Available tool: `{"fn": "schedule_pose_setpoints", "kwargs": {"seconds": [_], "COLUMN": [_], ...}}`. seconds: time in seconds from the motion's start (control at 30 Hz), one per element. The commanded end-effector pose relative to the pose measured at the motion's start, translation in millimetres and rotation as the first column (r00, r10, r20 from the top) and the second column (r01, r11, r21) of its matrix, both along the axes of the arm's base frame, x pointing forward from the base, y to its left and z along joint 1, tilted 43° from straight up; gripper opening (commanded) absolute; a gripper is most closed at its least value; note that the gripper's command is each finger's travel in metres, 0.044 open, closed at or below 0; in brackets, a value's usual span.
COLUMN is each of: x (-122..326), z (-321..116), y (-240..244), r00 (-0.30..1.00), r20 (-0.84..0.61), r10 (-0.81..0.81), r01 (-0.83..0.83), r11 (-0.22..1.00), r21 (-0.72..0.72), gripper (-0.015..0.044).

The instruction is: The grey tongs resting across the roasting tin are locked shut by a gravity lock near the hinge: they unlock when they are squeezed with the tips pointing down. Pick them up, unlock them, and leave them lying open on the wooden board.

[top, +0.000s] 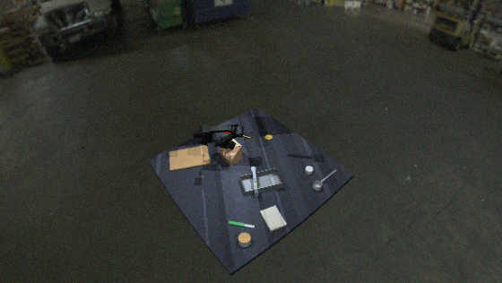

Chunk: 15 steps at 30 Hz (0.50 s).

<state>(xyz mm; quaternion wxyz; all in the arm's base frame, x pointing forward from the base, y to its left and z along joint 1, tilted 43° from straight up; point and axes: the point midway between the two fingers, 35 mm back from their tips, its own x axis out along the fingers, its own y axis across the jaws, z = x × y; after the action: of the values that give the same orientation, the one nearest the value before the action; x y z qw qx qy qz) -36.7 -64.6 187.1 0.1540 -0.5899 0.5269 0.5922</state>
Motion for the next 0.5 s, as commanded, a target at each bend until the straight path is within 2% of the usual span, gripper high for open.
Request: {"fn": "schedule_pose_setpoints", "kwargs": {"seconds": [0.0, 0.13, 0.17, 0.33, 0.47], "x": [-0.4, -3.7, -4.8, -11.0, -13.1], "z": [0.5, 5.4, 7.2, 17.5, 26.3], "y": [-0.3, -4.1, -5.8, -20.9, -43.2], "r00": [1.000, 0.995, 0.992, 0.940, 0.838], "r20": [-0.002, -0.014, -0.018, -0.038, -0.051], "r10": [0.007, 0.095, 0.127, 0.338, 0.544], "r01": [-0.007, -0.094, -0.125, -0.327, -0.511], "r11": [1.000, 0.994, 0.990, 0.929, 0.813], "r21": [0.003, 0.049, 0.065, 0.173, 0.280], "gripper": [0.0374, 0.0269, 0.0260, 0.0260, 0.0260]}}
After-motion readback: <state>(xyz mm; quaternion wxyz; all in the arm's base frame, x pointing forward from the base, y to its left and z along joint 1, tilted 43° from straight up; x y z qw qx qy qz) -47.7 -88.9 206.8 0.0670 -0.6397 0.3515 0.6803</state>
